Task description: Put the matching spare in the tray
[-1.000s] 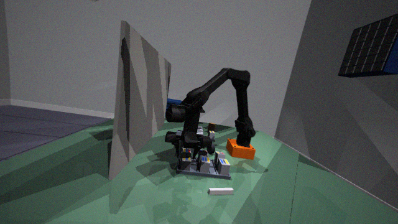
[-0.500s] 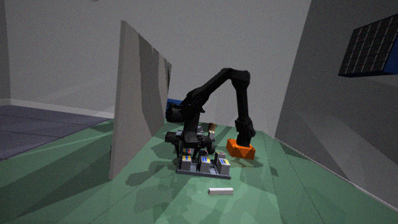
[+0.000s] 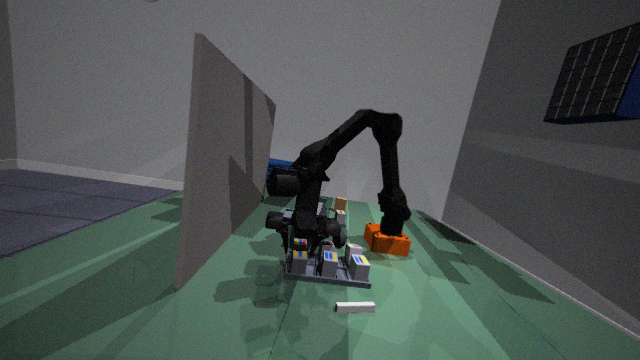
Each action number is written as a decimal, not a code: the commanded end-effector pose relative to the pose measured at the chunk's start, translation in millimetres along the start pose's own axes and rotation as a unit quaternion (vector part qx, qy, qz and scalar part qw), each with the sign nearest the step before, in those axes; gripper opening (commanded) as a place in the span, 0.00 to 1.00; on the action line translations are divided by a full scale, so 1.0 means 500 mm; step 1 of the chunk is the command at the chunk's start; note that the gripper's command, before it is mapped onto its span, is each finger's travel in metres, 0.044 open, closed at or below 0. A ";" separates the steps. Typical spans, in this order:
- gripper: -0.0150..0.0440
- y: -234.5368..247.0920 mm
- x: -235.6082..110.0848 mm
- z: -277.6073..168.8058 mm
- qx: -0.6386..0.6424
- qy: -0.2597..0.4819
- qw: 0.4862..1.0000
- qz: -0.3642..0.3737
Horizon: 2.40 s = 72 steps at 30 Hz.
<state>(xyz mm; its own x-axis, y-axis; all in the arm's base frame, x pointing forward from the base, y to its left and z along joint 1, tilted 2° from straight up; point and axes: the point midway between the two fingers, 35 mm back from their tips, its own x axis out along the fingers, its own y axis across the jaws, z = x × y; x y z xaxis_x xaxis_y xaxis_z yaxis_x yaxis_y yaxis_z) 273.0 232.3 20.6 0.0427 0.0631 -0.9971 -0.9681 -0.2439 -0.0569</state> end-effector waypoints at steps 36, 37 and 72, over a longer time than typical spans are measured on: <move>0.25 0.000 0.000 0.000 0.000 0.000 1.000 0.000; 0.25 0.000 -0.002 0.000 0.000 0.000 1.000 0.000; 0.25 -0.011 -0.282 0.014 0.002 0.002 1.000 0.001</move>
<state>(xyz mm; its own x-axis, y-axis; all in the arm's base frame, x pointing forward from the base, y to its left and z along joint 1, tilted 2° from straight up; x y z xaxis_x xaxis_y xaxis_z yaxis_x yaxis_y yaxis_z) 271.6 231.5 147.2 0.0391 0.0558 -0.9977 -0.9679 -0.2459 -0.0516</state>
